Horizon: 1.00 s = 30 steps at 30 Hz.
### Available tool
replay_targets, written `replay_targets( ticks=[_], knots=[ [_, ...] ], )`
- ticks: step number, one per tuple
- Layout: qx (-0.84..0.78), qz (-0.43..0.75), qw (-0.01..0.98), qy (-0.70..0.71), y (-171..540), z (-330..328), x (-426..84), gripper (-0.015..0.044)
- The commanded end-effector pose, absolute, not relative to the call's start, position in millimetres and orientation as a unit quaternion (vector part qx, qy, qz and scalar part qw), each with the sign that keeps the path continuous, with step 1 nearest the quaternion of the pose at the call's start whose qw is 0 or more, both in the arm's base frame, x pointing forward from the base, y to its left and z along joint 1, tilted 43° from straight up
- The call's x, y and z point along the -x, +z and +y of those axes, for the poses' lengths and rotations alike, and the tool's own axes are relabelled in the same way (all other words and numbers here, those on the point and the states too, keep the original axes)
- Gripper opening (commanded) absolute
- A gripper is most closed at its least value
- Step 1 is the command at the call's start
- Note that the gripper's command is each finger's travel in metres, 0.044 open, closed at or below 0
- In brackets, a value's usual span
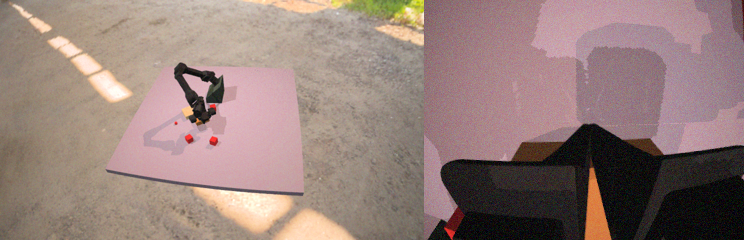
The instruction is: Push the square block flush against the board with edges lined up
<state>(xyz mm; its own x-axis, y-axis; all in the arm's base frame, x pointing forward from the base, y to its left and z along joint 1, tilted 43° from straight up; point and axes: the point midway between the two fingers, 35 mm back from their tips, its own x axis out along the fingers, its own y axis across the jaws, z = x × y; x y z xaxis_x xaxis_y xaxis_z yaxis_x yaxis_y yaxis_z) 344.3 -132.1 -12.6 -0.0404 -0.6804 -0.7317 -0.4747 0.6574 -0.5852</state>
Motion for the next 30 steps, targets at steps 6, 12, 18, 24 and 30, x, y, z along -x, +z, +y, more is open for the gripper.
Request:
replay_targets(
  ticks=[6, 12, 18, 24, 30],
  knots=[
    [0.404, 0.721, 0.555, -0.092, -9.7, -139.0, -330.8, 0.0],
    [0.404, 0.721, 0.556, -0.092, -12.0, -136.9, -338.3, 0.0],
    [0.404, 0.721, 0.556, -0.092, -15.1, -134.2, -347.4, 0.0],
    [0.403, 0.721, 0.556, -0.092, -18.4, -131.3, -356.3, 0.0],
    [0.403, 0.72, 0.556, -0.093, -22.0, -128.3, -365.0, 0.0]
  ],
)
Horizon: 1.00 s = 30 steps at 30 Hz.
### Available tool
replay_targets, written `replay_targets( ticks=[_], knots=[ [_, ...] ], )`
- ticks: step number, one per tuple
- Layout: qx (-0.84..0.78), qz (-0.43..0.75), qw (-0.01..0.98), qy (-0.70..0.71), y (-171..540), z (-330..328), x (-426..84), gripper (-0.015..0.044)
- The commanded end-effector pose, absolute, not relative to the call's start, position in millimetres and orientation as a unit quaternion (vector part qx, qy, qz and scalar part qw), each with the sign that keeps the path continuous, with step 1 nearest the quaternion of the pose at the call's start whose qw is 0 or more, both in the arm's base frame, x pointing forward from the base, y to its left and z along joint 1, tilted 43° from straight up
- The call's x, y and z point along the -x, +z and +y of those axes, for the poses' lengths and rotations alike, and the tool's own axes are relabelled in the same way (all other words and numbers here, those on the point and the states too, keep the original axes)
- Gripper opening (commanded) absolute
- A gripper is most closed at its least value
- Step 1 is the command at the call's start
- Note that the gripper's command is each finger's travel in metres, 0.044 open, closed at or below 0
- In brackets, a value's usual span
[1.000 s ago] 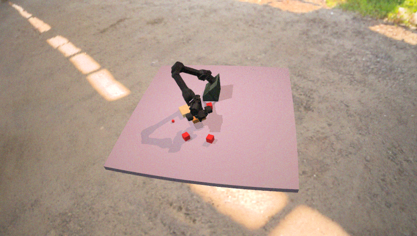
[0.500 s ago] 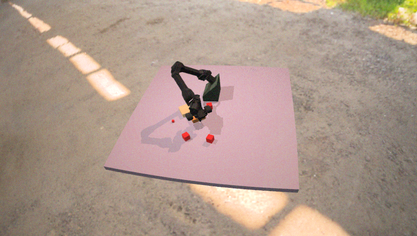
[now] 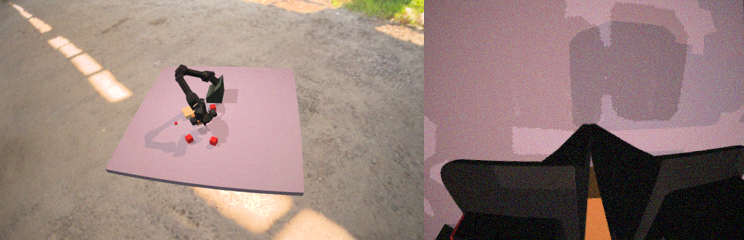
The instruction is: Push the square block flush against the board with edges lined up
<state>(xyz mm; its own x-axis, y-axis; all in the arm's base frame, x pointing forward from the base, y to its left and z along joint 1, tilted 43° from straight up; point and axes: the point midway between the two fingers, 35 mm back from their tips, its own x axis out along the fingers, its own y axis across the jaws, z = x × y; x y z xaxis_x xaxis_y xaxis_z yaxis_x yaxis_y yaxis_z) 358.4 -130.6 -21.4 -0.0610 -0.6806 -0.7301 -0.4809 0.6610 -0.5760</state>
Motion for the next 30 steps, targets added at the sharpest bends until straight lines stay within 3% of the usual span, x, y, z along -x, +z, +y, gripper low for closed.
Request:
replay_targets(
  ticks=[1, 13, 19, 30],
  knots=[
    [0.403, 0.72, 0.556, -0.093, -22.6, -127.7, -366.4, 0.0],
    [0.403, 0.72, 0.557, -0.093, -29.4, -121.9, -380.9, 0.0],
    [0.403, 0.72, 0.557, -0.092, 11.3, -84.5, -379.1, 0.0],
    [0.364, 0.71, 0.586, -0.144, 19.9, -94.9, -375.3, 0.0]
  ],
)
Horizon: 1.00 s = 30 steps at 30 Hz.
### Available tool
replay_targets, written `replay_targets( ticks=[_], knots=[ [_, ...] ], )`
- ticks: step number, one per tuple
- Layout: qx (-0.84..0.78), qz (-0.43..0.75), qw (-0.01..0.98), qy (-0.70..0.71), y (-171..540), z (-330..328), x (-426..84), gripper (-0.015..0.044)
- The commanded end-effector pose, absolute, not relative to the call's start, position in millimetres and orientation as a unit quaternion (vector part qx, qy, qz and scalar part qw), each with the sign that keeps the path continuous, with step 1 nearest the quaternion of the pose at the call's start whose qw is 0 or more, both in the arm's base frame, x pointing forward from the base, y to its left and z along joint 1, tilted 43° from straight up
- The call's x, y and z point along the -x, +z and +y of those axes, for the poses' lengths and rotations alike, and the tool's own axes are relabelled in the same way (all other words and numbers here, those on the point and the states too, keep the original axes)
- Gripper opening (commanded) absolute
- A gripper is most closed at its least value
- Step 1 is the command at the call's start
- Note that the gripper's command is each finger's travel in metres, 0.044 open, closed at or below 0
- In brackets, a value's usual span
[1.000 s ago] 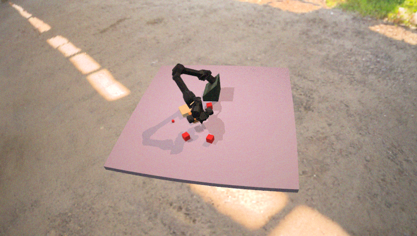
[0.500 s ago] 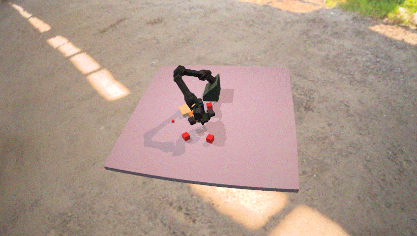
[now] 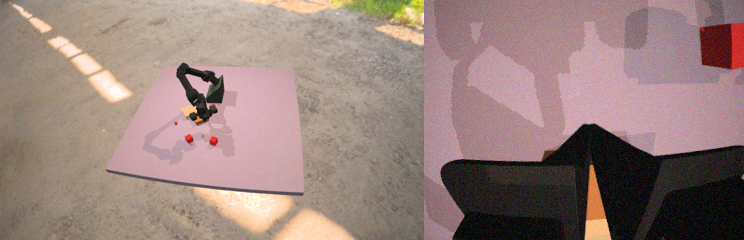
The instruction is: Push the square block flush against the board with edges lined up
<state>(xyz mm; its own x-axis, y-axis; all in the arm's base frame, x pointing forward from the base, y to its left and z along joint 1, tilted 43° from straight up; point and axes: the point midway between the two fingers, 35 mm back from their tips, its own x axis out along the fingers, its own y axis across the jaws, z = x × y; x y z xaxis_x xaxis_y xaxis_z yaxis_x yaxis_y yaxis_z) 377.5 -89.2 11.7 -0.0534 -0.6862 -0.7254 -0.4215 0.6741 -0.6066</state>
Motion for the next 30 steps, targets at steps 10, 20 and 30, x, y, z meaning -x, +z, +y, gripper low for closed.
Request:
replay_targets(
  ticks=[10, 20, 30],
  knots=[
    [0.256, 0.676, 0.64, -0.262, 43.8, -118.9, -363.2, 0.0],
    [0.143, 0.621, 0.673, -0.375, 66.5, -141.6, -347.8, 0.0],
    [0.027, 0.548, 0.687, -0.477, 88.0, -162.5, -329.5, 0.0]
  ],
)
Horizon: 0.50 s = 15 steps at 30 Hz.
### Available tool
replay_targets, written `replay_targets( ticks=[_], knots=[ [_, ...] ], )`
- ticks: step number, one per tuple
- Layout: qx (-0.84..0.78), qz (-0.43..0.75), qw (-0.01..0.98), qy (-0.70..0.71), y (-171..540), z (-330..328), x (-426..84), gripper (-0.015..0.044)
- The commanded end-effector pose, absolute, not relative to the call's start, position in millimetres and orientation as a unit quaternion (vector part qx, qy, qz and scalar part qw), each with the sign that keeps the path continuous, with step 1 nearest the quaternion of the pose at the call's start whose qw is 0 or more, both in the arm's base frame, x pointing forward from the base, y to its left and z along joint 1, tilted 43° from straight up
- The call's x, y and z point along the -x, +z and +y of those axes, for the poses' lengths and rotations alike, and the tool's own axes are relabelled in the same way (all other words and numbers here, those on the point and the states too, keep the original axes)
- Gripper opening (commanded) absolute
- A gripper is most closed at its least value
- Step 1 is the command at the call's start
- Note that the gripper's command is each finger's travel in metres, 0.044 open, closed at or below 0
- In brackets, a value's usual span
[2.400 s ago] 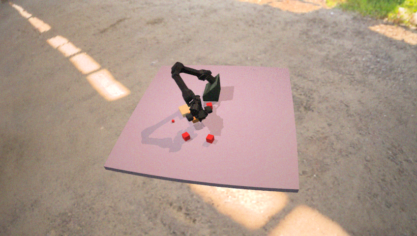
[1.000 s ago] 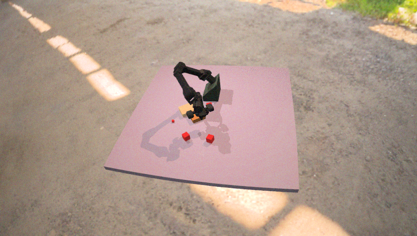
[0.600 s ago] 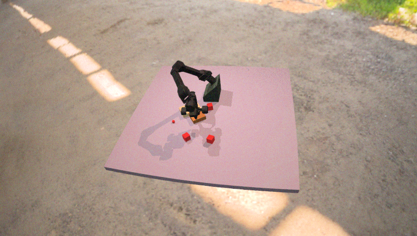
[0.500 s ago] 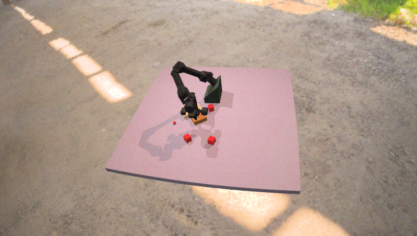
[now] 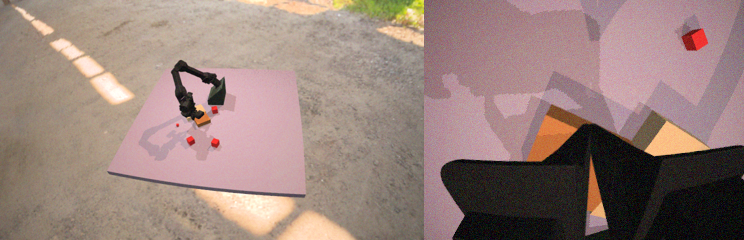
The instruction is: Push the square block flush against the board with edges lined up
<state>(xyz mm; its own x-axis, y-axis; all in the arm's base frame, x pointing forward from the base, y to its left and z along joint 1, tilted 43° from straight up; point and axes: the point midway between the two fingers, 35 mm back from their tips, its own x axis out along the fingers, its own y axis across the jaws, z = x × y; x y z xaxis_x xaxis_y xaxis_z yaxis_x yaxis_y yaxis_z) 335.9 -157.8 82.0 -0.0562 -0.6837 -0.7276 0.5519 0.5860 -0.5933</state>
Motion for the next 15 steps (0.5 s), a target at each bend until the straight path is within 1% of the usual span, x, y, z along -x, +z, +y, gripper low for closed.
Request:
replay_targets(
  ticks=[1, 4, 9, 13, 15],
  knots=[
    [0.015, 0.539, 0.687, -0.487, 90.0, -164.4, -327.5, 0.0],
    [-0.02, 0.513, 0.687, -0.515, 96.1, -170.2, -321.5, 0.0],
    [-0.021, 0.512, 0.687, -0.515, 94.0, -172.5, -321.3, 0.0],
    [-0.035, 0.5, 0.686, -0.528, 61.6, -208.8, -315.3, 0.0],
    [-0.036, 0.499, 0.686, -0.529, 59.7, -211.1, -314.7, 0.0]
  ],
)
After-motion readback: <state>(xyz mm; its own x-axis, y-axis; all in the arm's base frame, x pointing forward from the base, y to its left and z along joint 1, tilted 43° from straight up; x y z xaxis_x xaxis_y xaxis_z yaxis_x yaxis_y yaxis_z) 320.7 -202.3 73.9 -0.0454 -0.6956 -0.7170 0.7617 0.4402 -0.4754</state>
